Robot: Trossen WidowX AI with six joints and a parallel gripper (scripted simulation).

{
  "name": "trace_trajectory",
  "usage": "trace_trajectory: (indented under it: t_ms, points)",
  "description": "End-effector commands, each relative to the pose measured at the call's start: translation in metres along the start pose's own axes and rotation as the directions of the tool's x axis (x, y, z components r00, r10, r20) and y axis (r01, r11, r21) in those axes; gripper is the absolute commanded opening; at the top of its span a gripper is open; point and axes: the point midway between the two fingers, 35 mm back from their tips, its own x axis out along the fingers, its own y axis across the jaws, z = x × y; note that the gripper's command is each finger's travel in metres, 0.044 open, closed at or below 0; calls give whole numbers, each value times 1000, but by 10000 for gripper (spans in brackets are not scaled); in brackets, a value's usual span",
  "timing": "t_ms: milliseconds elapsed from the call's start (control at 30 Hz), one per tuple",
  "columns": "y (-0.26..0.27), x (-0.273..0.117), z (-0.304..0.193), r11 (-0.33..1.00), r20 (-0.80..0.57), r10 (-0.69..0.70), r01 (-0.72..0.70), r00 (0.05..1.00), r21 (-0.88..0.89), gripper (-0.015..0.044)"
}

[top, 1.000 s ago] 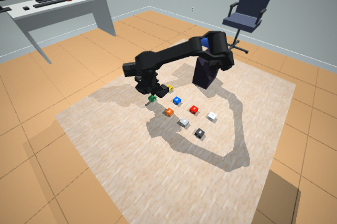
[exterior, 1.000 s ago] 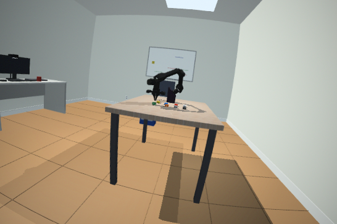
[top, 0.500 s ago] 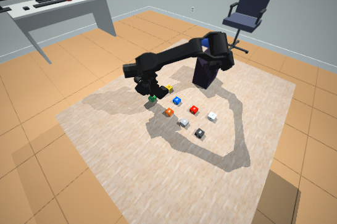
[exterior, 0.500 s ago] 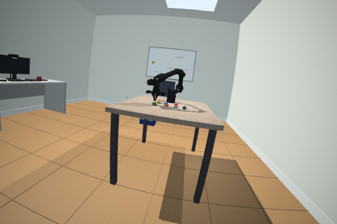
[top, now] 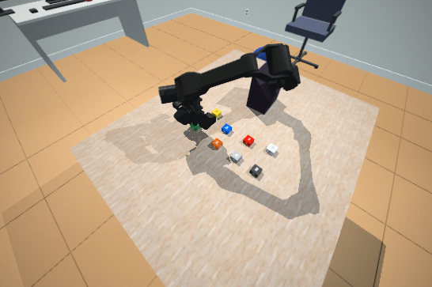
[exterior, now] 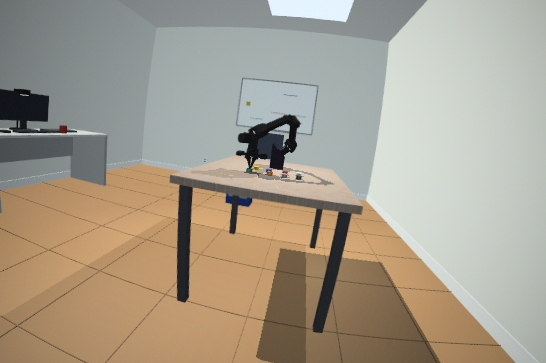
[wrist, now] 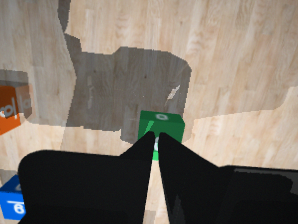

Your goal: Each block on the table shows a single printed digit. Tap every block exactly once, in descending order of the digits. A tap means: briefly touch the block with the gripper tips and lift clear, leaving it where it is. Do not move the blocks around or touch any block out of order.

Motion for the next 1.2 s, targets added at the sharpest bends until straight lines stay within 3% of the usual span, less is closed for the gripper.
trace_trajectory:
  t_ms: [0,133,233,633,967,1167]
  points:
    - [0,-23,0,1000,4,0,0,1000,0,20]
    - [0,-26,0,1000,5,0,0,1000,1,20]
    - [22,-36,6,1000,5,-5,5,1000,3,99]
    - [209,-89,-6,1000,7,-18,18,1000,10,400]
    - [334,-107,-87,1000,0,9,-9,1000,9,400]
    - [348,-108,-103,1000,-3,15,-15,1000,8,400]
